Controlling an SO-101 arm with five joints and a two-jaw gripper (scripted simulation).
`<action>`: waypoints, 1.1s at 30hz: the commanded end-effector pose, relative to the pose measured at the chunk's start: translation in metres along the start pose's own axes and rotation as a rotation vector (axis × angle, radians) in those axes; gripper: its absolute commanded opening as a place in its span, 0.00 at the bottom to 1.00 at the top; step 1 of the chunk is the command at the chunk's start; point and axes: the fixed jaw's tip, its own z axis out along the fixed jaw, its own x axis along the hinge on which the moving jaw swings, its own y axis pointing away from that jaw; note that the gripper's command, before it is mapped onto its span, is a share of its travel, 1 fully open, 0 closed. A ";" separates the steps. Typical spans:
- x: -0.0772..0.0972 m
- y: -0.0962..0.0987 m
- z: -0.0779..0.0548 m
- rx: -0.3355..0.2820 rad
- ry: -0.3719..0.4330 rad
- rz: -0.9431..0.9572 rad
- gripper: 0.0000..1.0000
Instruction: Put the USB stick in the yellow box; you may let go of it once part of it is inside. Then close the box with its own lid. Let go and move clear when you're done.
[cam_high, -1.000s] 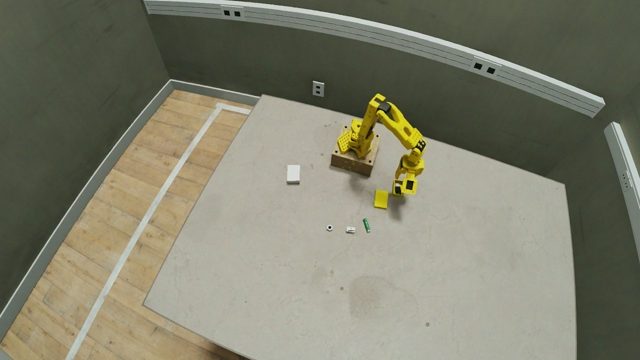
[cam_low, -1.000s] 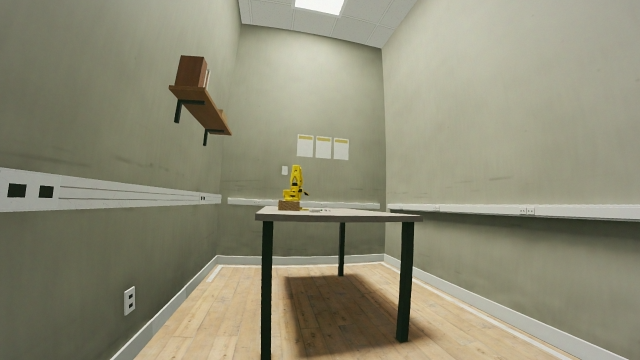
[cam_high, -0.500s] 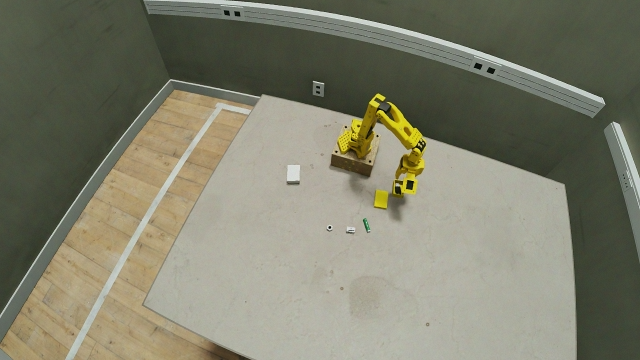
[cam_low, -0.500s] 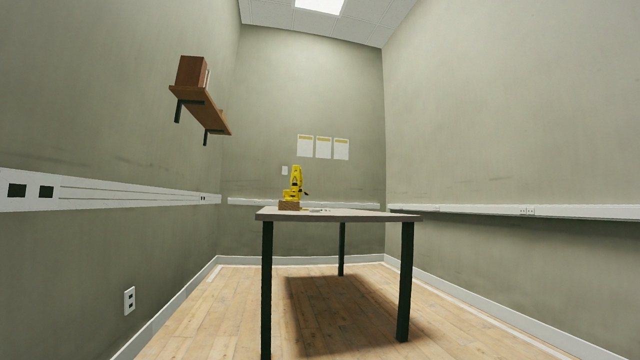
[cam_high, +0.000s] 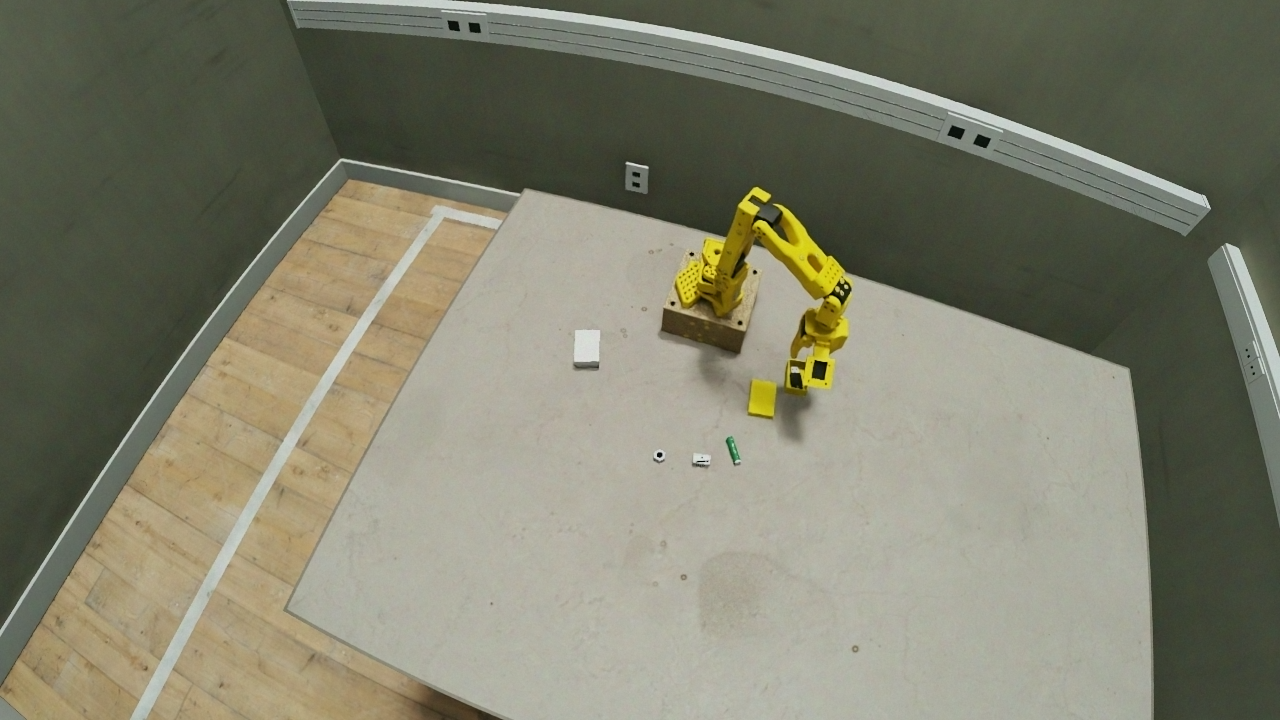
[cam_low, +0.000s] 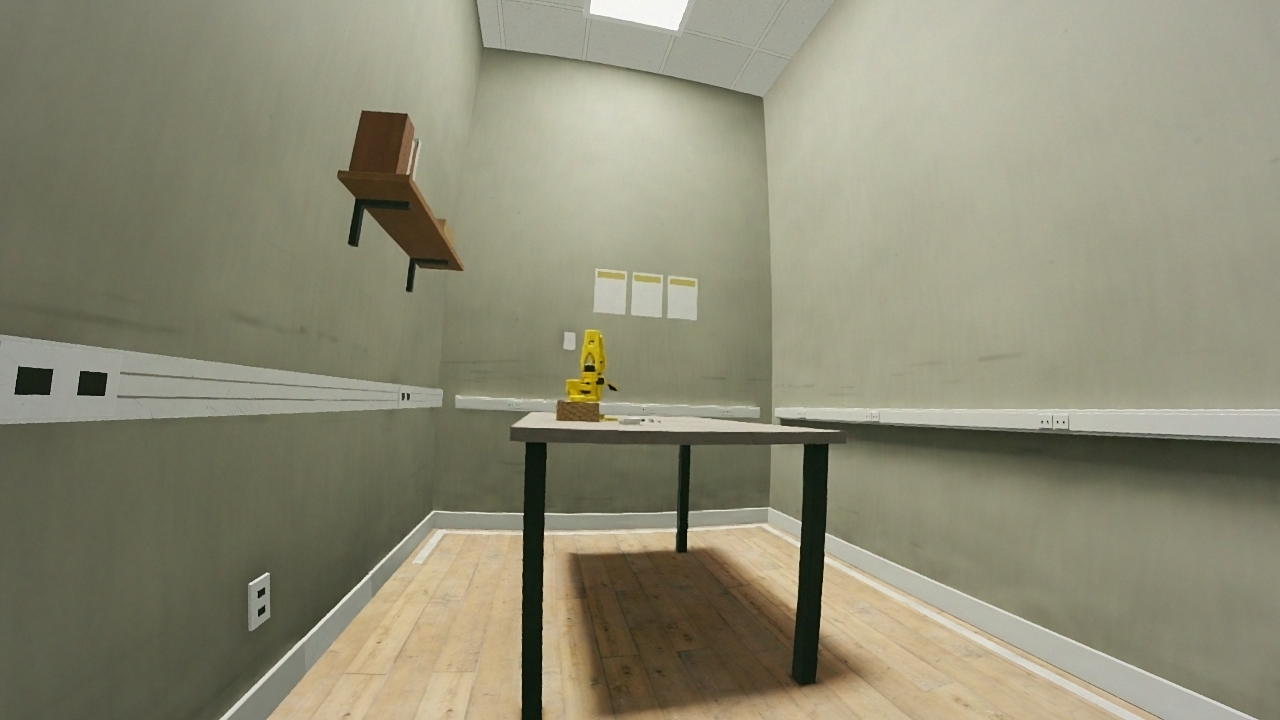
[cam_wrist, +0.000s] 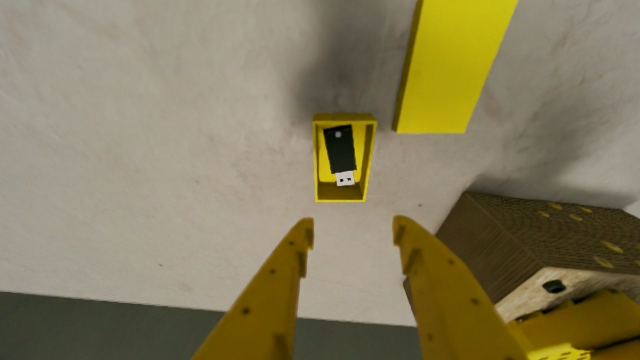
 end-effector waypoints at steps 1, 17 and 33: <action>0.002 -0.001 0.002 0.002 0.002 0.003 0.20; 0.002 -0.001 0.002 0.002 0.002 0.003 0.20; 0.003 -0.003 0.004 0.002 0.002 0.003 0.20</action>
